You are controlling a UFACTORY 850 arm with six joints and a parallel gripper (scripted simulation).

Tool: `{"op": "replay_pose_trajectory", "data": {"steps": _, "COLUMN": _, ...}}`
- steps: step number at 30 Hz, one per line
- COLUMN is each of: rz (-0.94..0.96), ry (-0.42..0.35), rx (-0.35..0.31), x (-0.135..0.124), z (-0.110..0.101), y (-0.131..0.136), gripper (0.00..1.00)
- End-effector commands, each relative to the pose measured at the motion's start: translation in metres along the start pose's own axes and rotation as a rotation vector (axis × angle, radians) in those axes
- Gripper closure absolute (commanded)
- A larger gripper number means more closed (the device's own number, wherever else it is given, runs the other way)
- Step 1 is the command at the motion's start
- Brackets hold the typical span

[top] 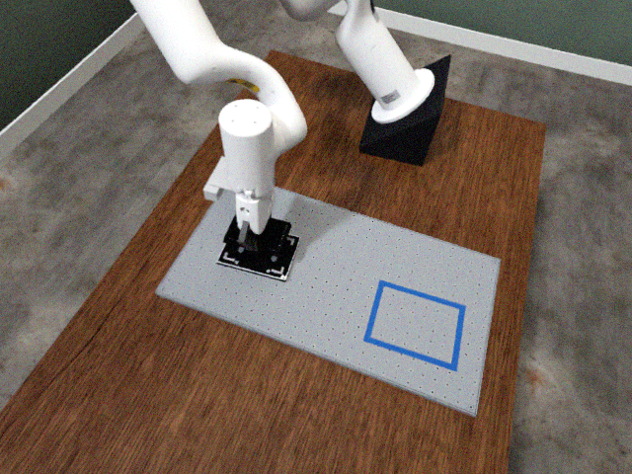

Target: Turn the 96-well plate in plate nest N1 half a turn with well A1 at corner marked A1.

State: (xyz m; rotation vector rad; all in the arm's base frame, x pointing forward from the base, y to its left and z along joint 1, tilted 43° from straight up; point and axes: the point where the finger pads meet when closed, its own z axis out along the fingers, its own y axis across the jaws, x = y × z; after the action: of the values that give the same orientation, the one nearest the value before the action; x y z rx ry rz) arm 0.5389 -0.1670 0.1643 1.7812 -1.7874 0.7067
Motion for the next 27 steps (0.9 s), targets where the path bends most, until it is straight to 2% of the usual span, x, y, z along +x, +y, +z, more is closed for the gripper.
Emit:
{"op": "replay_pose_trajectory", "data": {"steps": 1, "rz": 0.001, "ry": 0.0, "rx": 0.002, "x": 0.0, "z": 0.008, "y": -0.001, "gripper": 1.0}}
{"op": "replay_pose_trajectory", "data": {"steps": 27, "rz": 0.001, "ry": 0.0, "rx": 0.002, "x": 0.0, "z": 0.045, "y": -0.001, "gripper": 1.0}}
